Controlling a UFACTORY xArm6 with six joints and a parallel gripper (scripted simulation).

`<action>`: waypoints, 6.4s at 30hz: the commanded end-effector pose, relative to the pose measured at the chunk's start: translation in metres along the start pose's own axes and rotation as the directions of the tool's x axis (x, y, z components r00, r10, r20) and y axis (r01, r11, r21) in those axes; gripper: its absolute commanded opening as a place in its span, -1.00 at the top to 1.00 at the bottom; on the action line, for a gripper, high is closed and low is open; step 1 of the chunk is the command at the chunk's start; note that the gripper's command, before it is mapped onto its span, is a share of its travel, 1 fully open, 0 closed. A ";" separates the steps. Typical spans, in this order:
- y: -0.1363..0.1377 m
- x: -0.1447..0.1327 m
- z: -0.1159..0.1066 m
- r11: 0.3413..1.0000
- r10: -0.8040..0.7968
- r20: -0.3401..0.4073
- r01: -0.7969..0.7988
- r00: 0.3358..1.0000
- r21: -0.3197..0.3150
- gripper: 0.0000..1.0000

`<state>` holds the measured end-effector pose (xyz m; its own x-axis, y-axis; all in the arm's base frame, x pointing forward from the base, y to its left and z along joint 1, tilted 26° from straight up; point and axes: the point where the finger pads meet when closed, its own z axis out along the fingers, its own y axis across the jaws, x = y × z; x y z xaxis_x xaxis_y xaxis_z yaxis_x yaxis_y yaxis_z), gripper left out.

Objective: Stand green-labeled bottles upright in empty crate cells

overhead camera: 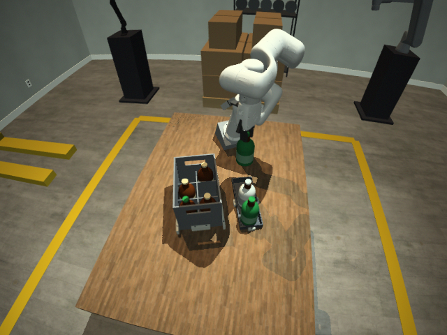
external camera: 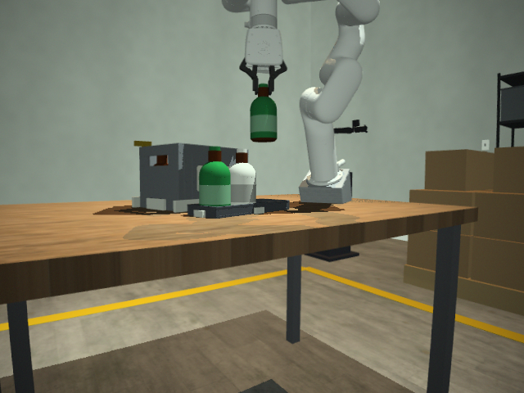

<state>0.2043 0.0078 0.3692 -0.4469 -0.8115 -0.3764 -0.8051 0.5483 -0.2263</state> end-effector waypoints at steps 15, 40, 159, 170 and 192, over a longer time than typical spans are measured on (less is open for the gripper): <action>-0.007 0.008 -0.001 1.000 -0.001 0.001 0.001 1.000 0.002 1.00; -0.024 0.029 -0.001 1.000 -0.001 0.001 0.001 1.000 0.002 1.00; -0.164 0.198 -0.001 1.000 -0.001 0.001 0.001 1.000 0.002 1.00; -0.165 0.200 -0.001 1.000 -0.001 0.001 0.001 1.000 0.002 1.00; -0.166 0.200 -0.001 1.000 -0.001 0.001 0.001 1.000 0.002 1.00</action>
<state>0.2479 -0.2449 0.3312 -0.4461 -0.8111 -0.3783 -0.8053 0.5482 -0.2259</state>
